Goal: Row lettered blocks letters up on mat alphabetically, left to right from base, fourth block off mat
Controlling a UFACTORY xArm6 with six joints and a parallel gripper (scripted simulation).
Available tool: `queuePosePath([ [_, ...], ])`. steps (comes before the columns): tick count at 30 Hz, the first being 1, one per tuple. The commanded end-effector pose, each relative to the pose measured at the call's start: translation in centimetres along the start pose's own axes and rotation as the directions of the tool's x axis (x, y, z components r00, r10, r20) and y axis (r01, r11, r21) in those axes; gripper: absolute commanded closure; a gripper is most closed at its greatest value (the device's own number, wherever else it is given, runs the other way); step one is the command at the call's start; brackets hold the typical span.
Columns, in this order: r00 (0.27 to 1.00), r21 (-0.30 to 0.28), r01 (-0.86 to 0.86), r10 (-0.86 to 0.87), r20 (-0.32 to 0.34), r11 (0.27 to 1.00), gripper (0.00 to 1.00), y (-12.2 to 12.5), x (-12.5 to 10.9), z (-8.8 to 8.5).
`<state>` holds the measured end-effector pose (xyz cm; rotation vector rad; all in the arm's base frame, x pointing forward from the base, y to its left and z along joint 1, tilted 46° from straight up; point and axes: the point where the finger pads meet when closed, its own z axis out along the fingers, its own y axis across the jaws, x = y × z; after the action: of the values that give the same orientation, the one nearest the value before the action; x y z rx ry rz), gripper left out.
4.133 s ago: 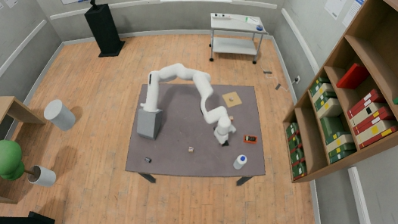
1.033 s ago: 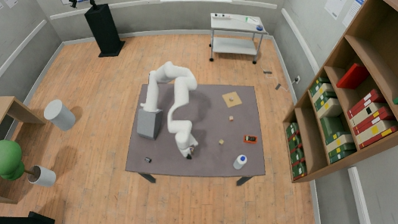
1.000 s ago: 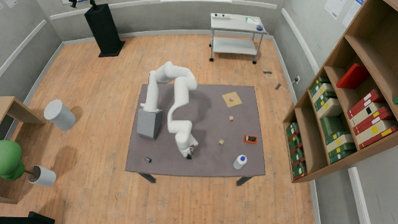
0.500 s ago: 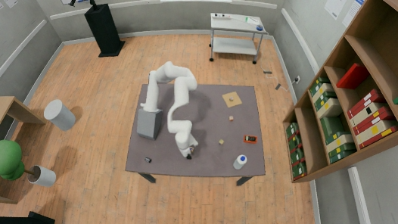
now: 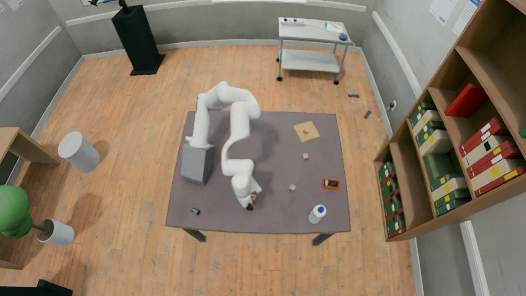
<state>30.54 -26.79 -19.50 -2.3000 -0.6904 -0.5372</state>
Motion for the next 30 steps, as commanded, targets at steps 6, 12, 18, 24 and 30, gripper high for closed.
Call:
queuePosePath([
  [6, 0.997, -0.016, 0.082, -0.082, 0.01, 0.996, 0.0, 3.2, 6.9, -1.4],
  [12, 0.986, -0.02, 0.169, -0.169, 0.013, 0.985, 0.0, 5.1, 14.5, -2.0],
  [18, 0.966, -0.015, 0.258, -0.258, 0.009, 0.966, 0.0, 5.5, 22.5, -2.1],
  [24, 0.944, -0.005, 0.33, -0.33, 0.001, 0.944, 0.0, 4.9, 29.1, -1.9],
  [30, 0.941, -0.004, 0.337, -0.337, 0.0, 0.941, 0.0, 4.8, 29.8, -1.8],
])
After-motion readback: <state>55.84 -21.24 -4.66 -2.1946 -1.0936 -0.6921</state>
